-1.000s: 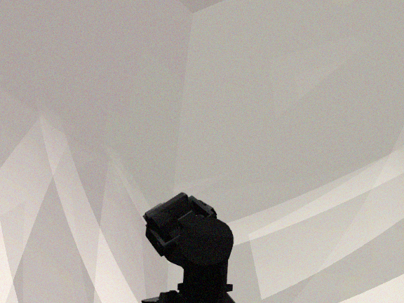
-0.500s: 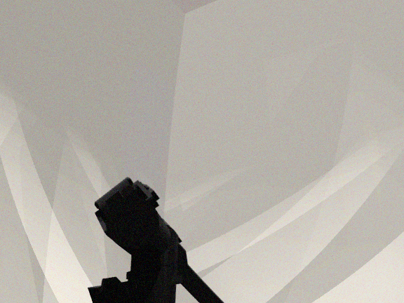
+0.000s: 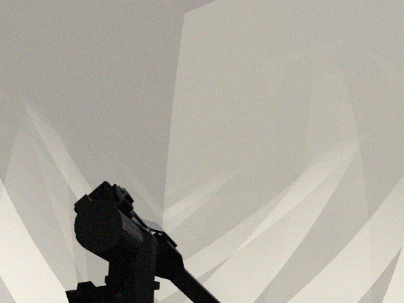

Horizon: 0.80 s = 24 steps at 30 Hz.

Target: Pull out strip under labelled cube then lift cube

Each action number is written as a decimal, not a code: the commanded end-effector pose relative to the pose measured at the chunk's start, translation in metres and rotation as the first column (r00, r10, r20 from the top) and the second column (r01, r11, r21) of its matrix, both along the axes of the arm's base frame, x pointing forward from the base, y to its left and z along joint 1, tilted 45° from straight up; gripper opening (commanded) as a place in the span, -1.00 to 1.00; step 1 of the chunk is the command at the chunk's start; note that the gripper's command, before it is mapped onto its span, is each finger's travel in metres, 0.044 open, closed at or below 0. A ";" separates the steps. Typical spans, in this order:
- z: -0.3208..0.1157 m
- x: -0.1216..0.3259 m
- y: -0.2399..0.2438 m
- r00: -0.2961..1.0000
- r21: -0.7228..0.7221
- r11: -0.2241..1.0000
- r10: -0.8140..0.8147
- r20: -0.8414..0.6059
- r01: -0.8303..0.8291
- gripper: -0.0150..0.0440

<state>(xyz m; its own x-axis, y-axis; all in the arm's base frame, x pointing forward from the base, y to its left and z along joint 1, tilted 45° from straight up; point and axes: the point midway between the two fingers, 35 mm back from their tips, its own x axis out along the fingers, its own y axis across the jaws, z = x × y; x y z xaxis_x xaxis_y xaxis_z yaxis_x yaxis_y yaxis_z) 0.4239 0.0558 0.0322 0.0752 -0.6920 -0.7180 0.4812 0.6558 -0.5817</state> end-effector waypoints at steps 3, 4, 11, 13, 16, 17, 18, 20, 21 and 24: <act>-0.010 0.000 -0.009 1.000 -0.008 1.000 -0.002 -0.011 0.002 0.36; -0.011 0.000 -0.010 1.000 -0.008 1.000 -0.002 -0.011 0.002 0.36; -0.019 0.001 -0.018 1.000 -0.009 1.000 -0.002 -0.011 0.002 0.36; -0.021 0.002 -0.021 1.000 -0.009 1.000 -0.002 -0.011 0.002 0.36; -0.024 0.002 -0.024 1.000 -0.009 1.000 -0.002 -0.011 0.002 0.36; -0.025 0.002 -0.025 1.000 -0.009 1.000 -0.002 -0.011 0.002 0.36; -0.027 0.002 -0.027 1.000 -0.009 1.000 -0.002 -0.011 0.002 0.36; -0.029 0.002 -0.029 1.000 -0.010 1.000 -0.002 -0.011 0.002 0.36; -0.030 0.002 -0.030 1.000 -0.010 1.000 -0.002 -0.011 0.002 0.36; -0.033 0.002 -0.034 1.000 -0.010 1.000 -0.002 -0.011 0.002 0.36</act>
